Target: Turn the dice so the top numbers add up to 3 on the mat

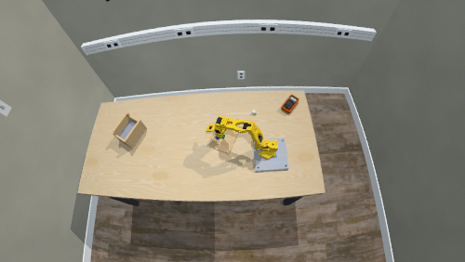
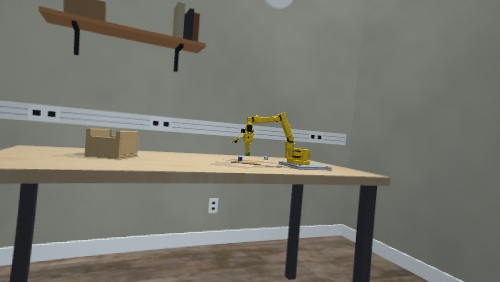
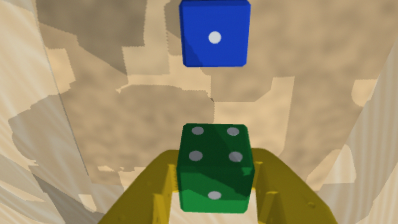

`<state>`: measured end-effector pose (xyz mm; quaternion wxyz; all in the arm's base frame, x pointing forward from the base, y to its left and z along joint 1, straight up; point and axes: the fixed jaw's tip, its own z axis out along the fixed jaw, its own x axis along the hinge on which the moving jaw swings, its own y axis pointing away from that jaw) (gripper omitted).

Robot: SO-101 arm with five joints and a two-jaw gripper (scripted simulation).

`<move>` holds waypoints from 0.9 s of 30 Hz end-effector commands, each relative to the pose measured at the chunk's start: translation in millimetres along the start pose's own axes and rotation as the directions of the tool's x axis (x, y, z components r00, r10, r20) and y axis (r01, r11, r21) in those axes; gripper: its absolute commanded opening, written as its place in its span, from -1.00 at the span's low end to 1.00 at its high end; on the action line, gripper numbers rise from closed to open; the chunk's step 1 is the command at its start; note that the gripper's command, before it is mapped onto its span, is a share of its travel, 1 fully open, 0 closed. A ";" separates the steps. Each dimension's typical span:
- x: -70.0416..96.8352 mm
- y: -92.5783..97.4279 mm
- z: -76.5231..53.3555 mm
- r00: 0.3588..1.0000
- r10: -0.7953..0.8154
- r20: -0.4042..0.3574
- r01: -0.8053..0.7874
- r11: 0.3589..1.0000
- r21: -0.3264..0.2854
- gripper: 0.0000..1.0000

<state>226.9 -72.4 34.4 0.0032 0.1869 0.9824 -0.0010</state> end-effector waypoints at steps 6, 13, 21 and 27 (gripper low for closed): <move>0.5 -1.4 3.6 1.000 -0.002 0.008 0.002 1.000 -0.001 -1.00; 0.5 -1.4 4.1 1.000 -0.002 0.008 0.002 1.000 -0.001 -1.00; 0.5 -1.4 9.0 1.000 -0.002 0.008 0.002 1.000 -0.001 -1.00; 0.5 -1.4 9.7 1.000 -0.002 0.008 0.002 1.000 -0.001 -1.00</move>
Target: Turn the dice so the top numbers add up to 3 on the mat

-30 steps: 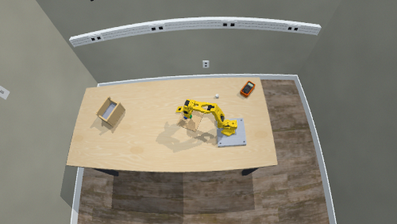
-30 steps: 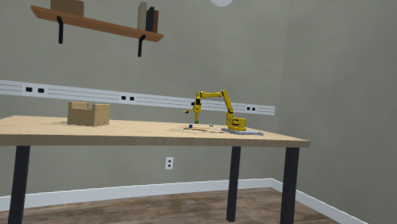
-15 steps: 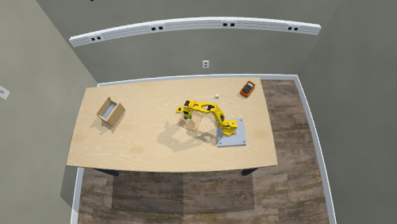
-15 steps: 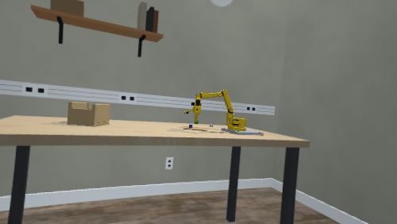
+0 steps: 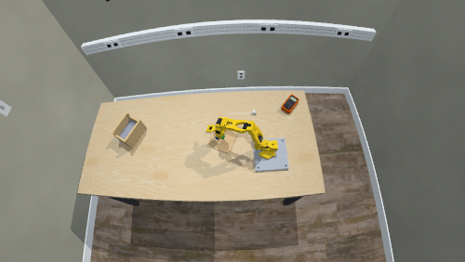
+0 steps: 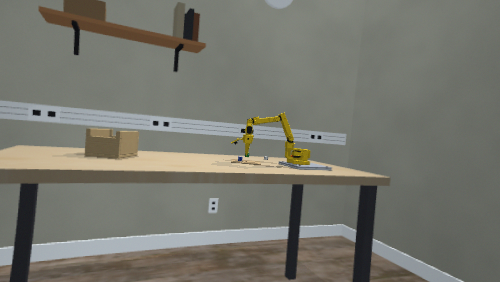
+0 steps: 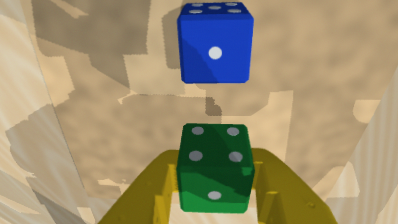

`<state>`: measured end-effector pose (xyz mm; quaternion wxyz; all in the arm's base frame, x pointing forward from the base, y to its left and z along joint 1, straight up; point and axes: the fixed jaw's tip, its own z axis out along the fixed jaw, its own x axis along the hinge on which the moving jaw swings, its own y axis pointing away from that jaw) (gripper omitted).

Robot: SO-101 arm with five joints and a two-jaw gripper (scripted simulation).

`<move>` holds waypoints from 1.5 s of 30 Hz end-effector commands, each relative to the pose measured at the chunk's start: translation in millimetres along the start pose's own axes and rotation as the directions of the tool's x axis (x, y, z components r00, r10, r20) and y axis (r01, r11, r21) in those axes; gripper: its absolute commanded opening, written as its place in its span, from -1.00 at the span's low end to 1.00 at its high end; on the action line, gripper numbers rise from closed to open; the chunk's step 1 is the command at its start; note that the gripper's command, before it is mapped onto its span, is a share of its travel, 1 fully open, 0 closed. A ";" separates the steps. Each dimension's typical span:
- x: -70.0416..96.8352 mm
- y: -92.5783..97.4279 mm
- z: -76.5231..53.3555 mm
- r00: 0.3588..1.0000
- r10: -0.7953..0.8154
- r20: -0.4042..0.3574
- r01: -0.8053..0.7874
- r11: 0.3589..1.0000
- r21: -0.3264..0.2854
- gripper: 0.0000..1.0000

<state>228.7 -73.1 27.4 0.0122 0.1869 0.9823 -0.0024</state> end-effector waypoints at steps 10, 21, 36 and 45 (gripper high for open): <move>2.6 -1.4 7.4 1.000 -0.002 -0.010 0.002 1.000 -0.001 -1.00; 2.6 -1.4 9.4 1.000 -0.002 -0.010 0.002 1.000 -0.001 -1.00; 2.7 -1.4 14.7 1.000 -0.002 -0.010 0.002 1.000 -0.001 -1.00; 2.8 -1.4 19.9 1.000 -0.002 -0.010 0.002 1.000 -0.001 -1.00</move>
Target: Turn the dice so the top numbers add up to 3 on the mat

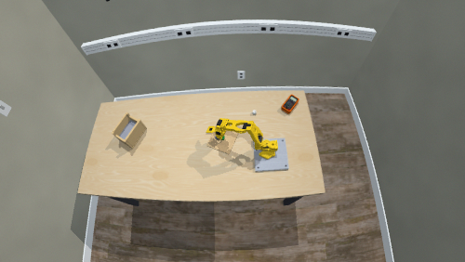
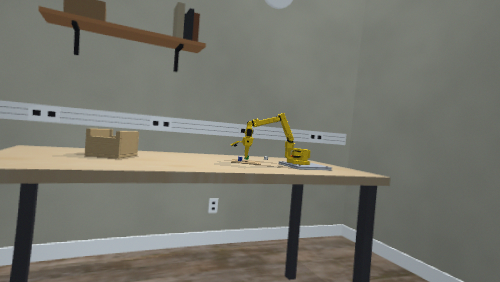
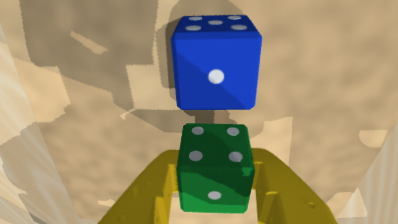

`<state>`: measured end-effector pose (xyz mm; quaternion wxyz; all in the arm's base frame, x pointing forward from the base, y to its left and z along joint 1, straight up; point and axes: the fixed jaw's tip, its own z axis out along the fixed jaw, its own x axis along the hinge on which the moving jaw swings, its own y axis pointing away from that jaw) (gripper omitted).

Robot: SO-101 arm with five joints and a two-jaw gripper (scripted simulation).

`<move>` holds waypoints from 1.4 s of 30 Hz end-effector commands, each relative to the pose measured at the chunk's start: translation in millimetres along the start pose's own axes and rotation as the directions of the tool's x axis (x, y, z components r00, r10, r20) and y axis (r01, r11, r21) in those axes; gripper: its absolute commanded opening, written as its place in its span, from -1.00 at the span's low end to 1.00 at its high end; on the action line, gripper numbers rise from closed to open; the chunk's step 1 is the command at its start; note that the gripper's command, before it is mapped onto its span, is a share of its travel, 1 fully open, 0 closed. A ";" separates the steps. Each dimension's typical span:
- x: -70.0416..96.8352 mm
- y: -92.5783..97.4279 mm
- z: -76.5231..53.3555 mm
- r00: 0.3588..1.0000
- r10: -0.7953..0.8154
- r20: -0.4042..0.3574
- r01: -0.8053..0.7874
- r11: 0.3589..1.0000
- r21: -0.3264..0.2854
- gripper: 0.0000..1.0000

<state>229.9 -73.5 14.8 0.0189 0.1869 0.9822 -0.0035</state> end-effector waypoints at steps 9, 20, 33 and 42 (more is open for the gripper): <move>3.9 -1.4 8.3 1.000 -0.002 -0.024 0.002 1.000 0.000 -1.00; 4.0 -1.4 13.9 1.000 -0.002 -0.024 0.002 1.000 0.000 -1.00; 4.1 -1.4 14.9 1.000 -0.002 -0.024 0.002 1.000 0.000 -1.00; 4.1 -1.4 15.2 1.000 -0.002 -0.024 0.002 1.000 0.000 -1.00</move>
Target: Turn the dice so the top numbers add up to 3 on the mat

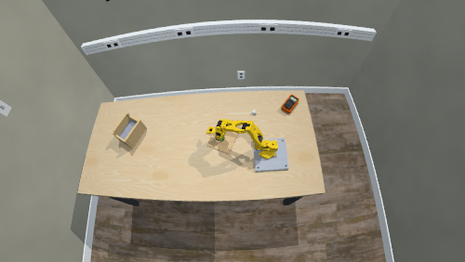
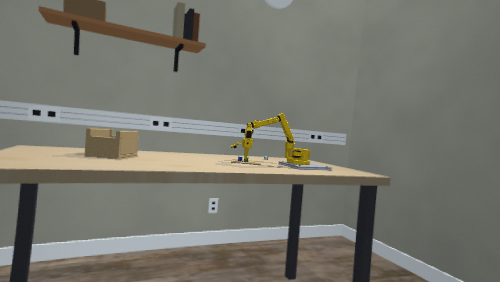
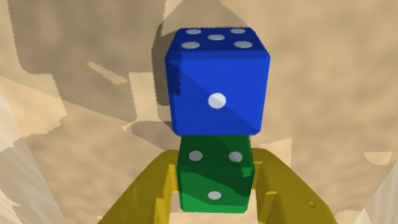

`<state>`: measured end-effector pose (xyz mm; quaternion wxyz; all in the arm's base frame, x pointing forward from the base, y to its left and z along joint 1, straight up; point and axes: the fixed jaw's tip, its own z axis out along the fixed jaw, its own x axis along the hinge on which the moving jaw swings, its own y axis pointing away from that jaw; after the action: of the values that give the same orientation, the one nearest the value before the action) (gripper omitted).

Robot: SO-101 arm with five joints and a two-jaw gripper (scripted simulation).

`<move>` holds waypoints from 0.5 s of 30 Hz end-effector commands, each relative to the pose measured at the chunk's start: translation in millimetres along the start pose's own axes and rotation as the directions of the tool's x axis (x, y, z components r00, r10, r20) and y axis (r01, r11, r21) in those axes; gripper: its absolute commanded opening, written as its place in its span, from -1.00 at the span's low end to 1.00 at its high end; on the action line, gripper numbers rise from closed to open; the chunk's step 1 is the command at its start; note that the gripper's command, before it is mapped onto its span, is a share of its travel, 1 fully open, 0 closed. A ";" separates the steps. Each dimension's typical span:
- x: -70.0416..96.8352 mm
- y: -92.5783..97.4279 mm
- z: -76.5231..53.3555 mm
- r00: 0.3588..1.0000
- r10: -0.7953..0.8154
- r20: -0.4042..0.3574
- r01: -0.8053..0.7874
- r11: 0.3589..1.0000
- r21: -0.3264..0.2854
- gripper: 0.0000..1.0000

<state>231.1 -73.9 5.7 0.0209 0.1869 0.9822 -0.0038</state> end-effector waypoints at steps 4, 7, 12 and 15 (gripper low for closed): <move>5.0 -1.4 6.1 1.000 -0.002 -0.028 0.002 1.000 0.000 -0.93; 5.0 -1.4 6.1 1.000 -0.002 -0.028 0.002 1.000 0.000 -0.86; 5.0 -1.4 6.1 1.000 -0.002 -0.028 0.002 1.000 0.000 -0.79; 5.0 -1.4 6.1 1.000 -0.002 -0.028 0.002 1.000 0.000 -0.79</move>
<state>231.1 -73.9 5.7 0.0209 0.1869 0.9822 -0.0038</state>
